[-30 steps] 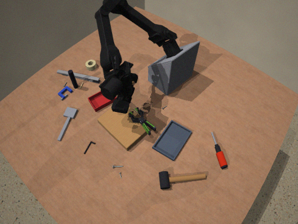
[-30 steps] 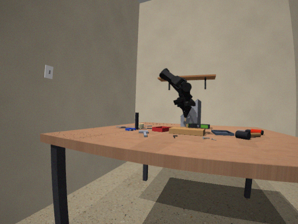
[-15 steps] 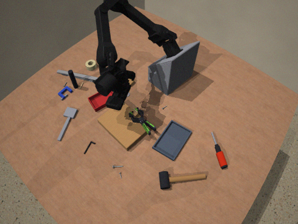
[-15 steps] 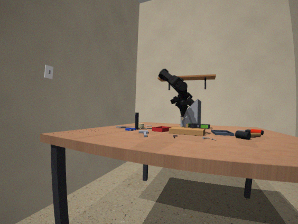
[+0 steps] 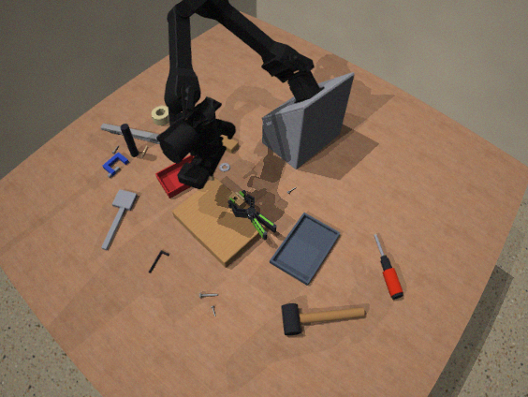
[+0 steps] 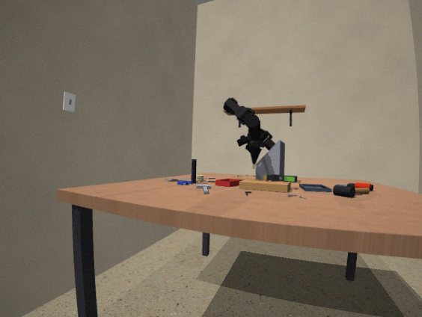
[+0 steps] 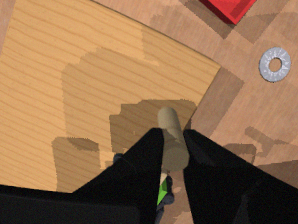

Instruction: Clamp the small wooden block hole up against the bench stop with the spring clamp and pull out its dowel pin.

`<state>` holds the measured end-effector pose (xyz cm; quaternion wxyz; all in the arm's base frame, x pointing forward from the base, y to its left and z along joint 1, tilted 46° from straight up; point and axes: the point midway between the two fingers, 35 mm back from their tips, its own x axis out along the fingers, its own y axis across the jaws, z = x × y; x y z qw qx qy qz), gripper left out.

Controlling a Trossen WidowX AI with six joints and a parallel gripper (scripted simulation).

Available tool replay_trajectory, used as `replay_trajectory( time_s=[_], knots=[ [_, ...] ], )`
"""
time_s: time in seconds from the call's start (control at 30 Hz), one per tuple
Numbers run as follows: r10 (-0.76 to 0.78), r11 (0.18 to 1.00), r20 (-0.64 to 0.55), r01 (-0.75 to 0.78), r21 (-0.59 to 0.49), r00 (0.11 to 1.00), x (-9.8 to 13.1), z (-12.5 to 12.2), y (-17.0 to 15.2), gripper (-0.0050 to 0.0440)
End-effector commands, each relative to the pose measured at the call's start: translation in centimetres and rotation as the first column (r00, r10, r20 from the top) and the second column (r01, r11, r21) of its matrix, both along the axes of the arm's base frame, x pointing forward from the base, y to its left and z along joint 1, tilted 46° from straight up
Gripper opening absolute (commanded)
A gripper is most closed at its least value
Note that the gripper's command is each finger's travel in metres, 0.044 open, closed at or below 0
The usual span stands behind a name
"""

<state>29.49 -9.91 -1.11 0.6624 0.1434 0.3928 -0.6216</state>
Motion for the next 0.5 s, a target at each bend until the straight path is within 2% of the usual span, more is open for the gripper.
replay_trajectory(
  time_s=[0.0, 0.47],
  knots=[
    [-0.017, 1.000, 0.024, 0.017, -0.005, 1.000, 0.1, 0.7, -0.3, 0.0000],
    [-0.073, 0.997, 0.082, 0.074, -0.009, 0.994, 0.2, 2.4, -1.3, 0.0000]
  ],
)
